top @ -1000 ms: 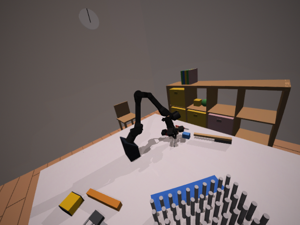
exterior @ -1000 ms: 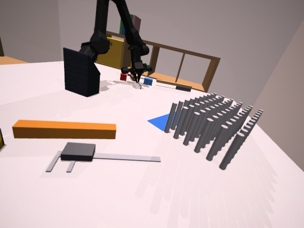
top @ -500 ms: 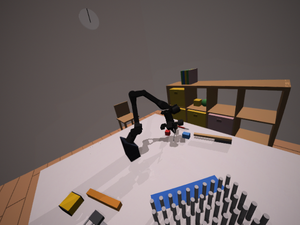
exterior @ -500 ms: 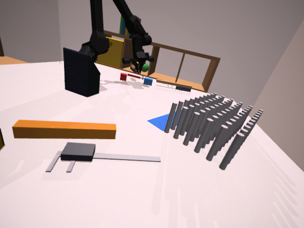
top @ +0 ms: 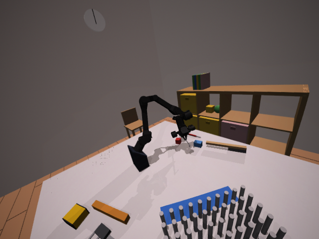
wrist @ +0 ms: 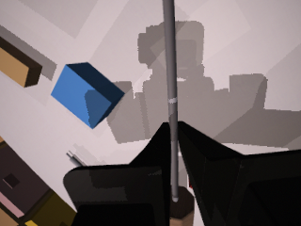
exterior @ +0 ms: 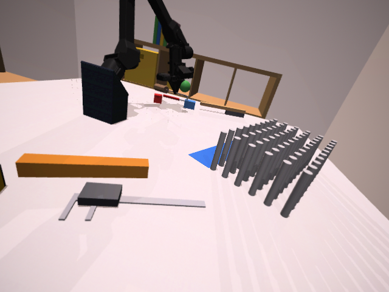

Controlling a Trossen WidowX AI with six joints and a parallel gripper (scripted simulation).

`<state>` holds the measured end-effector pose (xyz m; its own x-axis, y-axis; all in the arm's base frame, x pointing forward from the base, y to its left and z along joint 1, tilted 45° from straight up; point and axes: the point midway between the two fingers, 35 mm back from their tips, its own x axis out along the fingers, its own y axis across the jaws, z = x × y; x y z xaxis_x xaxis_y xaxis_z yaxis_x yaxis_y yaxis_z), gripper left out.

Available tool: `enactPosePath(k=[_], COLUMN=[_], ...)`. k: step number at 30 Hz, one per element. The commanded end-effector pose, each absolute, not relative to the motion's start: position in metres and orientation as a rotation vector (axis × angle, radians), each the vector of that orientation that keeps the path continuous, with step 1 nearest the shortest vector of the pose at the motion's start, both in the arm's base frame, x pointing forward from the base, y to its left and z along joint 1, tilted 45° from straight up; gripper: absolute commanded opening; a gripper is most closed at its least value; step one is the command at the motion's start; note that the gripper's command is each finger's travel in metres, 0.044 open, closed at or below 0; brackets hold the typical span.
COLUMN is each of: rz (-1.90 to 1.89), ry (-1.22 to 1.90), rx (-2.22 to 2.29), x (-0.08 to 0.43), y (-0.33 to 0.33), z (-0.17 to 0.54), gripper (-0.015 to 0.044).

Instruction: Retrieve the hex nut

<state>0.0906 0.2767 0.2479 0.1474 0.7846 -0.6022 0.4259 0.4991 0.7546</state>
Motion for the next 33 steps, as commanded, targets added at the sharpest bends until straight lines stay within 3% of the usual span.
enactPosePath(k=[1, 33], rz=[0.429, 1.008], ry=[1.447, 1.106], rx=[1.013, 0.102], x=[0.087, 0.047], y=[0.281, 0.305], z=[0.253, 0.273], gripper=[0.0, 0.0])
